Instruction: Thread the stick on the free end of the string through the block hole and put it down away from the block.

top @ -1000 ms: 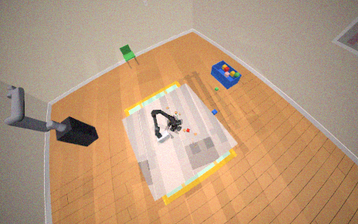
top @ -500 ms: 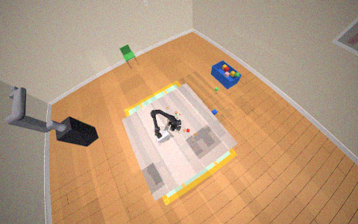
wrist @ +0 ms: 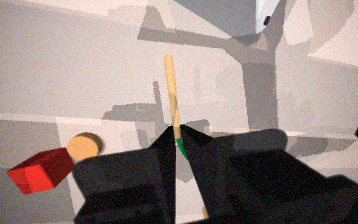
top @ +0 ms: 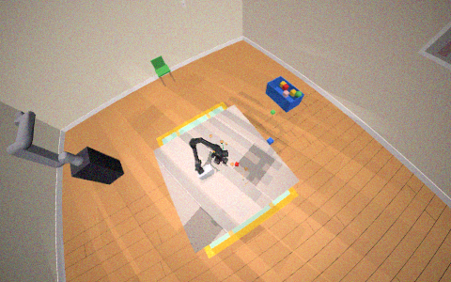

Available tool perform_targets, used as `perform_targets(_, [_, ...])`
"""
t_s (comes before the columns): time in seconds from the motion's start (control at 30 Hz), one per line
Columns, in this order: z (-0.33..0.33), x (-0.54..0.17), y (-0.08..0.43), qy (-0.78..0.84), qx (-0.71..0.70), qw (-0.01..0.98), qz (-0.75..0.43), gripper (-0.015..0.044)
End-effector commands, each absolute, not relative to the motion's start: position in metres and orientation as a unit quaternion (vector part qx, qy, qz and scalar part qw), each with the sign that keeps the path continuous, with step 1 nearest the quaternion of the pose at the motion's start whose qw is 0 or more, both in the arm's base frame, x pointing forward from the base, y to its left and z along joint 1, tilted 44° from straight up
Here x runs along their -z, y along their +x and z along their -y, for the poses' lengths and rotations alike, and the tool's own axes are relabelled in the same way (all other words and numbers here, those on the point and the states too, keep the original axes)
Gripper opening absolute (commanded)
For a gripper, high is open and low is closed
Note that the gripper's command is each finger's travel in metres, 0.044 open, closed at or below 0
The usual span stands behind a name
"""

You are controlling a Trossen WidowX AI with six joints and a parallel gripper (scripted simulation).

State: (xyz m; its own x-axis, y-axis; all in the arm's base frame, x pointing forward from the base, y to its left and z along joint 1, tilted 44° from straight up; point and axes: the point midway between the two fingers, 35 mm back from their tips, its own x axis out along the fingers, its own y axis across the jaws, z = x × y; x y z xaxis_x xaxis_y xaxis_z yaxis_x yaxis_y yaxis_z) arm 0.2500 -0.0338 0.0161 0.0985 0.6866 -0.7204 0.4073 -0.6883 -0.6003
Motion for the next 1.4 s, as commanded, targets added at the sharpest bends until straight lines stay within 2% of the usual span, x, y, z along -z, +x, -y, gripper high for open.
perform_targets(0.0, [0.037, -0.021, 0.255, -0.726, -0.564, 0.121, 0.373, 0.0000])
perform_targets(1.37, [0.046, -0.066, 0.279, -0.690, -0.608, 0.085, 0.382, 0.0000])
